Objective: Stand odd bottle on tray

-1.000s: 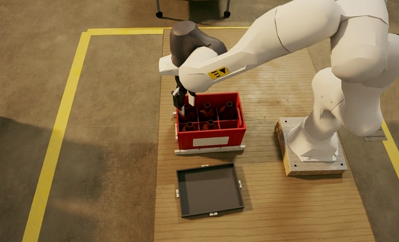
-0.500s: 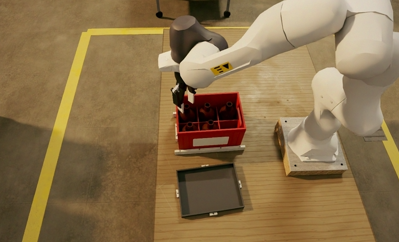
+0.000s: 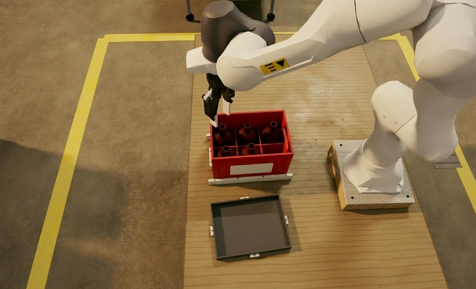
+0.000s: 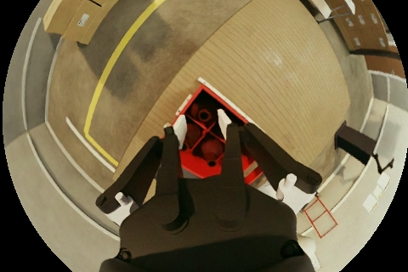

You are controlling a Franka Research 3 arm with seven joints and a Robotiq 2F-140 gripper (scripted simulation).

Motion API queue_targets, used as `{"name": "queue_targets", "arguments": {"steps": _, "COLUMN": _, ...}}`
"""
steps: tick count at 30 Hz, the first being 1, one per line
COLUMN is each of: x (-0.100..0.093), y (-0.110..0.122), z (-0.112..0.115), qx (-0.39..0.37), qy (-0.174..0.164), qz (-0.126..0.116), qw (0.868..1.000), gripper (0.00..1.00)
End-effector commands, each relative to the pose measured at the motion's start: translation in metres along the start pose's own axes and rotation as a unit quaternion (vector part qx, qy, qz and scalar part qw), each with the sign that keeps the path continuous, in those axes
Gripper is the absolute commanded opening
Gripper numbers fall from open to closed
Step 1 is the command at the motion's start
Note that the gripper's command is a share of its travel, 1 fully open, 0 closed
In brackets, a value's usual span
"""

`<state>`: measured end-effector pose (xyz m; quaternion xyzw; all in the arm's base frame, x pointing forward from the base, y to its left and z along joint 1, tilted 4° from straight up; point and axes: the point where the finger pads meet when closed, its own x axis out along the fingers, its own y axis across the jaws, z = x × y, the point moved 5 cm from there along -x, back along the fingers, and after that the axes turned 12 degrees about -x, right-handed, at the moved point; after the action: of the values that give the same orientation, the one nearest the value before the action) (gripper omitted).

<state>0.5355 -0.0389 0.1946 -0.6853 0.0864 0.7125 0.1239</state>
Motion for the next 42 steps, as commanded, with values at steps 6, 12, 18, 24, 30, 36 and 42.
{"name": "queue_targets", "arguments": {"steps": 6, "x": -0.014, "y": 0.001, "z": 0.005, "qx": 0.012, "qy": -0.009, "qz": 0.004, "qw": 1.000, "gripper": 0.44}}
{"name": "queue_targets", "arguments": {"steps": 12, "x": -0.019, "y": 0.001, "z": 0.005, "qx": 0.012, "qy": -0.009, "qz": 0.004, "qw": 1.000, "gripper": 0.44}}
{"name": "queue_targets", "arguments": {"steps": 18, "x": -0.019, "y": 0.001, "z": 0.005, "qx": 0.012, "qy": -0.009, "qz": 0.004, "qw": 1.000, "gripper": 0.10}}
{"name": "queue_targets", "arguments": {"steps": 24, "x": -0.019, "y": 0.001, "z": 0.005, "qx": 0.012, "qy": -0.009, "qz": 0.004, "qw": 1.000, "gripper": 0.10}}
{"name": "queue_targets", "arguments": {"steps": 30, "x": -0.019, "y": 0.001, "z": 0.005, "qx": 0.012, "qy": -0.009, "qz": 0.004, "qw": 1.000, "gripper": 0.10}}
{"name": "queue_targets", "arguments": {"steps": 36, "x": -0.019, "y": 0.001, "z": 0.005, "qx": 0.012, "qy": -0.009, "qz": 0.004, "qw": 1.000, "gripper": 0.10}}
{"name": "queue_targets", "arguments": {"steps": 42, "x": -0.019, "y": 0.001, "z": 0.005, "qx": 0.012, "qy": -0.009, "qz": 0.004, "qw": 1.000, "gripper": 0.10}}
